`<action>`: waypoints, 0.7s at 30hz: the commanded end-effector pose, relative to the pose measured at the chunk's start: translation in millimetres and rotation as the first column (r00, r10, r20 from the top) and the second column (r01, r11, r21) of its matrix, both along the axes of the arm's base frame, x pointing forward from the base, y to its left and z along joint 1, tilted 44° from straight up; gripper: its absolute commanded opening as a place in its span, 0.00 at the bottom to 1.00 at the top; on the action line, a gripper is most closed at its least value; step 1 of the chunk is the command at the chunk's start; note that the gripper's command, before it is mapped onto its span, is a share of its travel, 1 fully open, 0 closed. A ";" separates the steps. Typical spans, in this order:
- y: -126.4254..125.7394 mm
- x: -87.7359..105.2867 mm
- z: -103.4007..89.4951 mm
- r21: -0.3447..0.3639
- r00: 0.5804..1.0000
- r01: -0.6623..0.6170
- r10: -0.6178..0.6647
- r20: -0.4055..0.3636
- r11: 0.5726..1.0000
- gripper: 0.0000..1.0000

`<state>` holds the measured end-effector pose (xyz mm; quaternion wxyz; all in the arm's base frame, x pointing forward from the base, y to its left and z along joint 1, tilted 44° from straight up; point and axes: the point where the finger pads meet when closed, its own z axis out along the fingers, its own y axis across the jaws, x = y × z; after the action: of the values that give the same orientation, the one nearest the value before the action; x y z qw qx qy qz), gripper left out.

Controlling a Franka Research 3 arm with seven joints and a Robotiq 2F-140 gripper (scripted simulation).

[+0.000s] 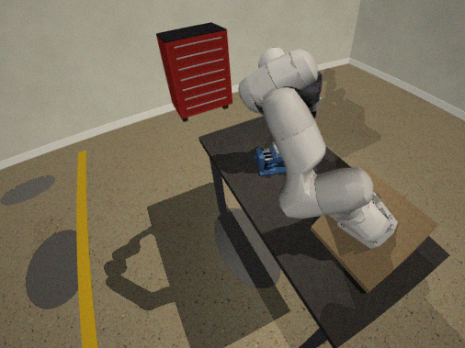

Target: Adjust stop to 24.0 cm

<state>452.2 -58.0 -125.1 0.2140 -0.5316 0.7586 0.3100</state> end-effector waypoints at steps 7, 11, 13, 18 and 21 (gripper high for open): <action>20.7 -5.7 -19.5 -0.003 1.000 0.004 -0.004 -0.005 1.000 0.04; 26.8 -12.1 -22.4 -0.003 1.000 0.004 -0.004 -0.005 1.000 0.04; 29.1 -15.2 -23.1 -0.003 1.000 0.004 -0.004 -0.005 1.000 0.04; 33.0 -23.0 -23.0 -0.003 1.000 0.004 -0.004 -0.005 1.000 0.04; 33.6 -24.5 -22.8 -0.003 1.000 0.004 -0.004 -0.005 1.000 0.04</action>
<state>433.4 -26.8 -147.1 0.2102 -0.5268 0.7636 0.3086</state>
